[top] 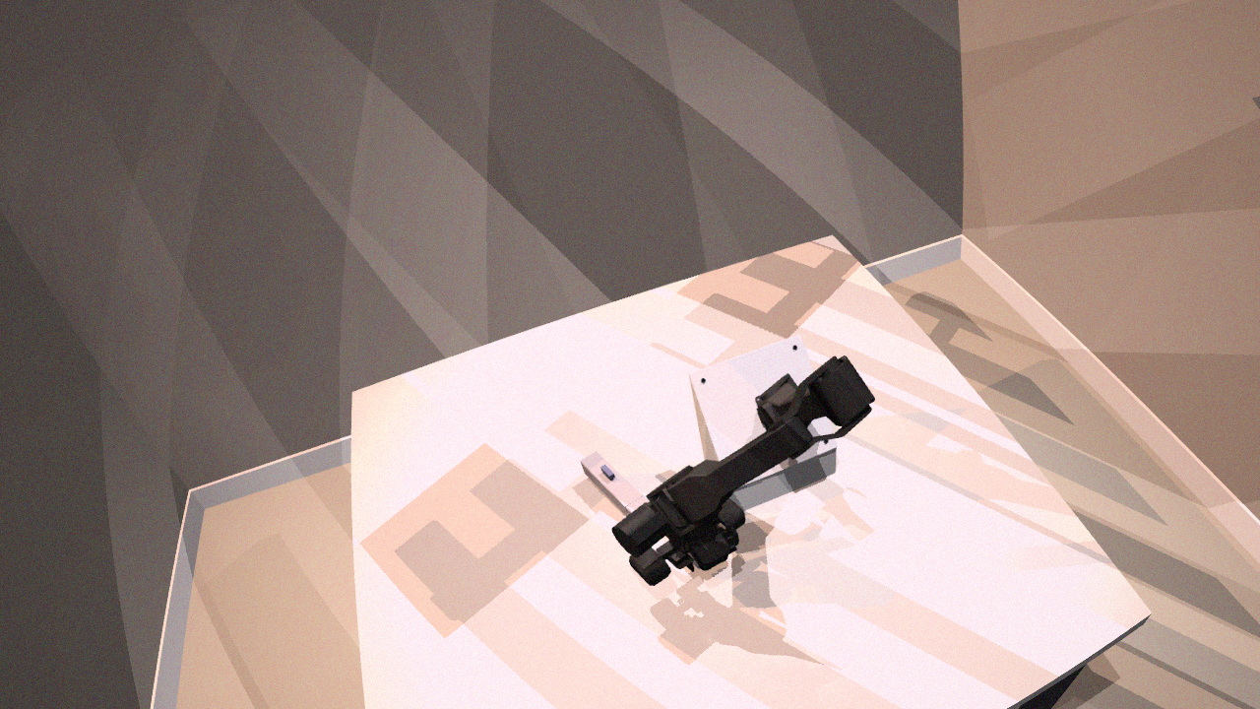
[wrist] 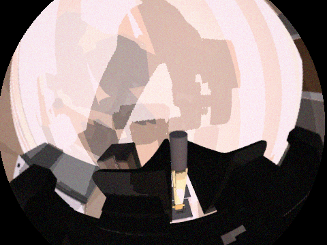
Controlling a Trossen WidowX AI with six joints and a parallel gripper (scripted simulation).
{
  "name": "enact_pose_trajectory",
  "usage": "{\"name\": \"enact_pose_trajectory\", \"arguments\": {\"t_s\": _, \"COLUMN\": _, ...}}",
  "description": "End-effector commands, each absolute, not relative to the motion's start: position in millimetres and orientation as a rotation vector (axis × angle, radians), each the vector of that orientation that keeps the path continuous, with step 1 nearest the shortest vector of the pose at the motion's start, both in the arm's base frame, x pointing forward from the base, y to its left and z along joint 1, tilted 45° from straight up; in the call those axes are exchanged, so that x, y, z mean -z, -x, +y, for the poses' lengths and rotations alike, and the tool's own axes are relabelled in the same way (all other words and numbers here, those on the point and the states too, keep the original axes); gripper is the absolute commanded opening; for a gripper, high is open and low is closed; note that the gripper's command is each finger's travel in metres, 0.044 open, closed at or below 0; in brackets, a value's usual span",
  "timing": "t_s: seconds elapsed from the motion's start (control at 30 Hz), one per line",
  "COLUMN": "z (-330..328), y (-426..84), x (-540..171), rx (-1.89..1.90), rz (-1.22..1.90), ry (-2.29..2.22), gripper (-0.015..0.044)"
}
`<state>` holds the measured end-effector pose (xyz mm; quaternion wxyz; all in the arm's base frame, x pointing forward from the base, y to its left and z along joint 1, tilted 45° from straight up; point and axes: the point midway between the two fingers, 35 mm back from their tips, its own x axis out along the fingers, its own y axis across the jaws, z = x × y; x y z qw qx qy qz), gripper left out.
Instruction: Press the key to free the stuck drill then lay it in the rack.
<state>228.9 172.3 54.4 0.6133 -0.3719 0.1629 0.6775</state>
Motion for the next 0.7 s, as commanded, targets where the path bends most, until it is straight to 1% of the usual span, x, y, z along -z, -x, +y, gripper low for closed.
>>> {"name": "enact_pose_trajectory", "arguments": {"t_s": 0.0, "z": 170.0, "y": -229.1, "x": -56.5, "rx": -1.558, "rz": 0.373, "ry": 0.863, "gripper": 0.0}}
{"name": "enact_pose_trajectory", "arguments": {"t_s": 0.67, "z": 160.8, "y": -226.2, "x": -61.2, "rx": -1.558, "rz": 0.373, "ry": 0.864, "gripper": 0.0}}
